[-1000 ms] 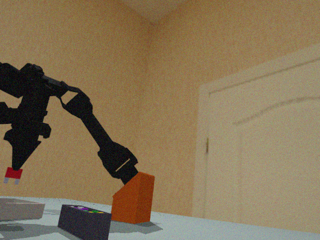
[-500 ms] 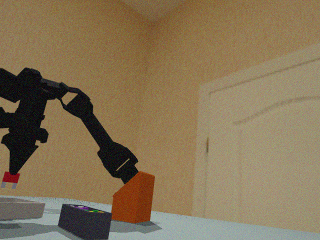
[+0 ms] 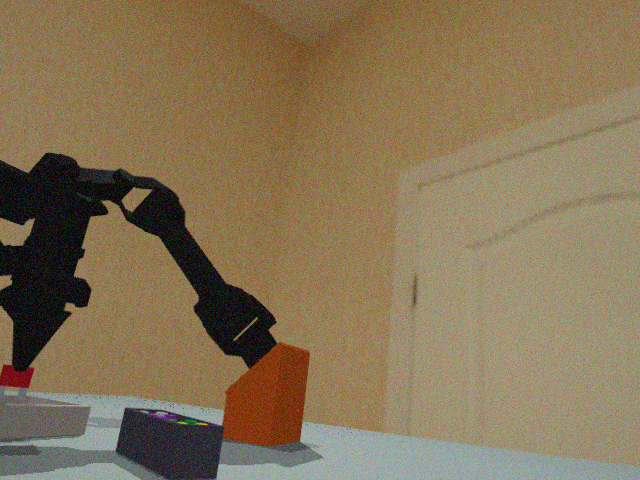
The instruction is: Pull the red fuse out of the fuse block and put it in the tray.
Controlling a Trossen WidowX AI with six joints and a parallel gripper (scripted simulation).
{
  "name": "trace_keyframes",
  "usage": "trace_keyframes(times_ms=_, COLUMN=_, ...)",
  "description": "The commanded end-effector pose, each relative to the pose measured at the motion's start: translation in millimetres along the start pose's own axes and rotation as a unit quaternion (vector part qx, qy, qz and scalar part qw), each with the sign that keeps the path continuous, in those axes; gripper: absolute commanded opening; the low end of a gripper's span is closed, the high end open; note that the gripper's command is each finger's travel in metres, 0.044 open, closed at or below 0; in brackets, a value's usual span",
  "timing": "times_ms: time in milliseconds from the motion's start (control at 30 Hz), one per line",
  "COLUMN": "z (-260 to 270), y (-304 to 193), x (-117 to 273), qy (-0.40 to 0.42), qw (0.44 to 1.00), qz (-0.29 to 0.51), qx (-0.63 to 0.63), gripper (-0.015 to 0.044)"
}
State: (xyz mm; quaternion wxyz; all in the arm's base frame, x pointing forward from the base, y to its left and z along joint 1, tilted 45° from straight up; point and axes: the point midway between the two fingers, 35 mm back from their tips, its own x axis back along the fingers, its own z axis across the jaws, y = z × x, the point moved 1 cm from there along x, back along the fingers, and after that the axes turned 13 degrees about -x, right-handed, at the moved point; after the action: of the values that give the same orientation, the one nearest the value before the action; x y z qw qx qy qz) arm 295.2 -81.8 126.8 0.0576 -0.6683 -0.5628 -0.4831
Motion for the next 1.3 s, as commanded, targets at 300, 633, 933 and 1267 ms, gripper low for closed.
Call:
trace_keyframes(times_ms=300, z=-0.3, y=-0.2, x=-2.3, qy=-0.001, qw=1.000, qz=0.000, qx=0.000, gripper=0.0210)
trace_keyframes(times_ms=633, z=-0.1, y=-0.6, x=34.0, qy=-0.001, qw=1.000, qz=0.001, qx=0.002, gripper=0.0330)
trace_keyframes(times_ms=933, z=-0.1, y=-0.6, x=34.0, qy=-0.001, qw=1.000, qz=0.001, qx=0.002, gripper=0.0330)
trace_keyframes(times_ms=1267, z=0.6, y=-1.0, x=32.1, qy=0.000, qw=1.000, qz=0.002, qx=0.003, gripper=0.0330)
